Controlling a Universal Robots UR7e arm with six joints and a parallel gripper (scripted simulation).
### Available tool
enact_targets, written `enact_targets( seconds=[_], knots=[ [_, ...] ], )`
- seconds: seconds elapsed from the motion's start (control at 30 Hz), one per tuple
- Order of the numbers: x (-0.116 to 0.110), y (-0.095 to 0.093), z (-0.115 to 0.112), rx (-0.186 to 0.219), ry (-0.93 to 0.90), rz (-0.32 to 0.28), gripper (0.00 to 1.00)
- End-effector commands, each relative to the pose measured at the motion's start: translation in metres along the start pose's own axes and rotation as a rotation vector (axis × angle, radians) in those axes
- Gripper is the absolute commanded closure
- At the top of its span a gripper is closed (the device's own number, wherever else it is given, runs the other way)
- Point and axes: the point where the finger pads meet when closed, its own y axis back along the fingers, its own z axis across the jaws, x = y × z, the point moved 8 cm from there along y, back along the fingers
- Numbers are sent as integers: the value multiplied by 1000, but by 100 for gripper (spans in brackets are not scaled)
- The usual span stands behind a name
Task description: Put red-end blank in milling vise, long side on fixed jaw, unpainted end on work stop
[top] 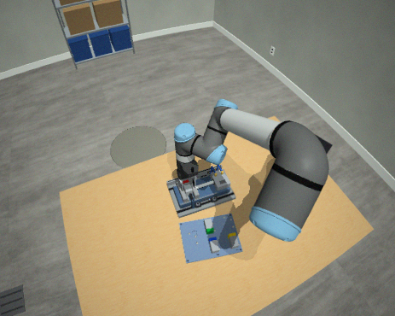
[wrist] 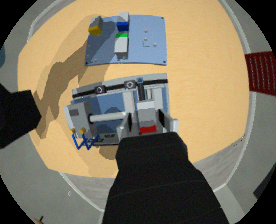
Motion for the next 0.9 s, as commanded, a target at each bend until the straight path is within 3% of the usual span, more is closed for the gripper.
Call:
enact_targets(
  seconds=[0.0,0.87],
  knots=[
    [-1,2,2,-4,2,-4,0],
    [-1,3,2,-4,2,-4,0]
  ],
)
